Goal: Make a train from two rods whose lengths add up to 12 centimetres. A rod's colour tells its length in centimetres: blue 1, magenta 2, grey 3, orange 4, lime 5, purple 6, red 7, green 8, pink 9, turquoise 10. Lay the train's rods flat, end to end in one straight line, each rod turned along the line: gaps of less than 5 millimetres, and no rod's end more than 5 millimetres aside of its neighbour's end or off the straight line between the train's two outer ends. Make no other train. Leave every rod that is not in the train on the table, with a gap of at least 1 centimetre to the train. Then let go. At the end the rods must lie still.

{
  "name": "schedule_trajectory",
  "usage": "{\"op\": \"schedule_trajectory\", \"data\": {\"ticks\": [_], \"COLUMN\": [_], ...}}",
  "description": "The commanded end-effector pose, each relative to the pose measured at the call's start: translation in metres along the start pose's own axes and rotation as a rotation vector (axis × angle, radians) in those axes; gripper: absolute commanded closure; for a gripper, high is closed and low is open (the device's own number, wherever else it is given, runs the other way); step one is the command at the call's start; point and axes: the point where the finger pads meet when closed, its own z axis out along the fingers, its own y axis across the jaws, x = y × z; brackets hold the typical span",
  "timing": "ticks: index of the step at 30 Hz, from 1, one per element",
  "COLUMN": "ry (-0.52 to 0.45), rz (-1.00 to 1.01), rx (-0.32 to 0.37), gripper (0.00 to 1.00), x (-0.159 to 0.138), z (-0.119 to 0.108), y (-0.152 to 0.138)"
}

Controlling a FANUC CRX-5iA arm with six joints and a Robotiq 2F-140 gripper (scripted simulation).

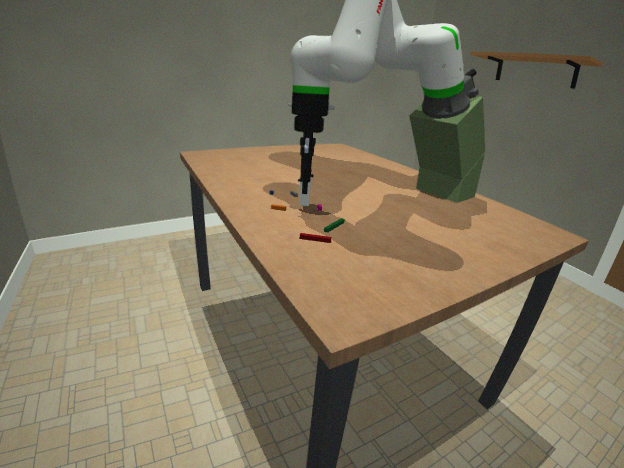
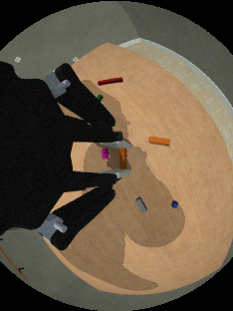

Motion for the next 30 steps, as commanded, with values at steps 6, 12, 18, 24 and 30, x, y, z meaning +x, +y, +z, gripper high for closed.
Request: {"op": "schedule_trajectory", "data": {"ticks": [6, 12, 18, 24, 30], "ry": [0.0, 0.0, 0.0, 0.0, 0.0], "rz": [0.0, 0.0, 0.0, 0.0, 0.0], "rx": [0.0, 0.0, 0.0, 0.0, 0.0], "gripper": [0.77, 0.77, 0.77, 0.77, 0.77], "x": [0.0001, 0.0001, 0.0001, 0.0002, 0.0002], "z": [-0.0001, -0.0001, 0.0011, 0.0058, 0.0092], "y": [0.0, 0.0, 0.0, 0.0, 0.0]}}
